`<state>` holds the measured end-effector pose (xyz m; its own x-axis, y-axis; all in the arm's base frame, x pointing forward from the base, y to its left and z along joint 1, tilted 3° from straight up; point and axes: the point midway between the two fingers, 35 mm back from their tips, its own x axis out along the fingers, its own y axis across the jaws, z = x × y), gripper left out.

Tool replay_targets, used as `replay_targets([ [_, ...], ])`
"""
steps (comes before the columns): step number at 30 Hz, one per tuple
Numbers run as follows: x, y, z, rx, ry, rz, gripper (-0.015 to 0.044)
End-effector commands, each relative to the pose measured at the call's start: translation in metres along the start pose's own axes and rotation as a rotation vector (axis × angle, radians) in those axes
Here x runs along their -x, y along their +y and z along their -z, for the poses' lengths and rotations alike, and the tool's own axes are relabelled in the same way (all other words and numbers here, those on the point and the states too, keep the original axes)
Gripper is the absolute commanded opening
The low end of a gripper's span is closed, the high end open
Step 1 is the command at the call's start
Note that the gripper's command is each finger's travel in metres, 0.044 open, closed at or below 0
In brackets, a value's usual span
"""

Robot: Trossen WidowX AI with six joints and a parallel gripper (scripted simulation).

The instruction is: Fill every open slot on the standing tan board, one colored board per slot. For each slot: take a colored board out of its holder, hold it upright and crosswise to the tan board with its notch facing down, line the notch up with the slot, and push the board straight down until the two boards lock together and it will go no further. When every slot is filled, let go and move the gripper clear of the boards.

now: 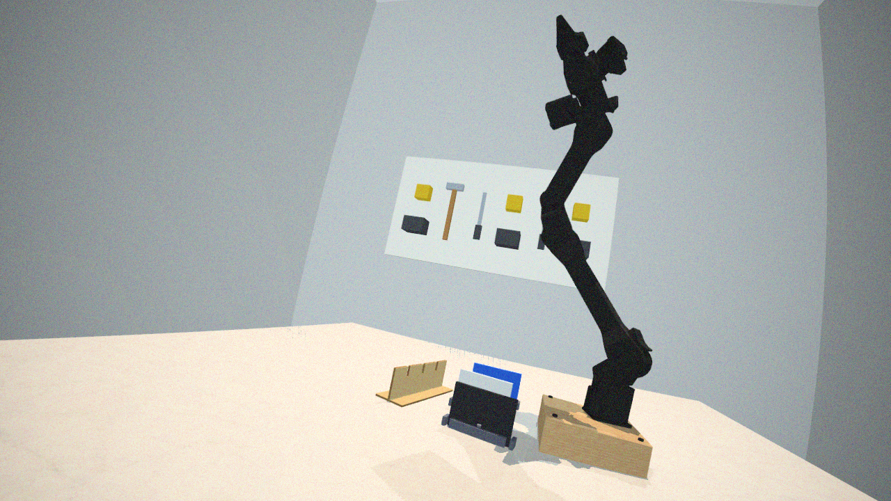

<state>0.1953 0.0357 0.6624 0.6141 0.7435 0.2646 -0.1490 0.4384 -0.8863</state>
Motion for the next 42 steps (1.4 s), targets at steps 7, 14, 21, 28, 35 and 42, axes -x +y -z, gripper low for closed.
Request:
replay_targets([
  [7,0.019,-0.002,-0.043,0.069,0.095,0.126,0.0216],
  [14,0.02,0.006,-0.081,0.197,0.17,0.229,0.0185],
  [21,-0.001,0.035,-0.108,0.33,0.24,0.27,0.0185],
  [28,-0.038,0.071,-0.107,0.405,0.318,0.253,0.0185],
  [35,-0.07,0.097,-0.082,0.483,0.411,0.21,0.0185],
  [42,-0.096,0.129,-0.04,0.507,0.507,0.114,0.0185],
])
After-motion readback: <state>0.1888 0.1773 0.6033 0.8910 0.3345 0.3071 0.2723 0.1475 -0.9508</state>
